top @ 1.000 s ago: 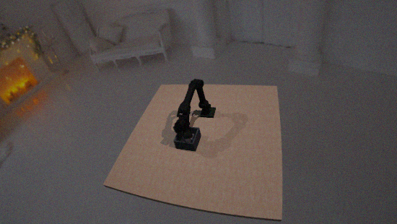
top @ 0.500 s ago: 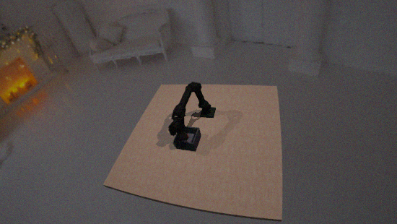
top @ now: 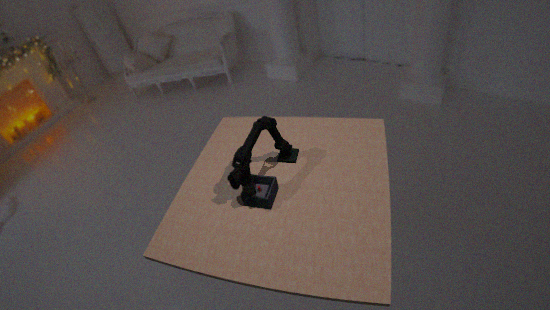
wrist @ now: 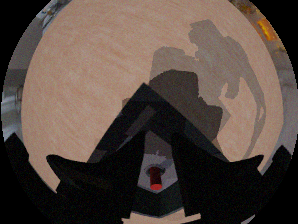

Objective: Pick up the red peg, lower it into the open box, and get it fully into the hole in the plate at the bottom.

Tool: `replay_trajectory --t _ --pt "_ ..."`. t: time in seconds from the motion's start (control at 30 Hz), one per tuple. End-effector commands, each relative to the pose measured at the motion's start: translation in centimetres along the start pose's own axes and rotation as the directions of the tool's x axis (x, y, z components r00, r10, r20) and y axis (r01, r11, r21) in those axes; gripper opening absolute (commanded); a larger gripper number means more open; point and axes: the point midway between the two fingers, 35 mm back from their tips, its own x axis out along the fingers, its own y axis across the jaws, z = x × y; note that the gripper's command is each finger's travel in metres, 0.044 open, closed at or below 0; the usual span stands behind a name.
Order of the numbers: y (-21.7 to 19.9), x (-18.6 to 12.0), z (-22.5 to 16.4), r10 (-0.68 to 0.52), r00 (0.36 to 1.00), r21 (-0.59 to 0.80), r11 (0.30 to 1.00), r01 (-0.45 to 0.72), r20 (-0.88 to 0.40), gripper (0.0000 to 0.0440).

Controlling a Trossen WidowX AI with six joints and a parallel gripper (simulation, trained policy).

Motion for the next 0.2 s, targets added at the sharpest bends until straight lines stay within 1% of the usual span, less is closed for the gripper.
replay_trajectory --t 0.0,0.17 --pt "-1.7 0.4 2.4 -0.036 0.999 0.028 0.999 0.035 0.033 0.0122" --pt "-2.9 0.1 3.6 -0.054 0.998 0.042 0.998 0.052 0.041 0.0127"
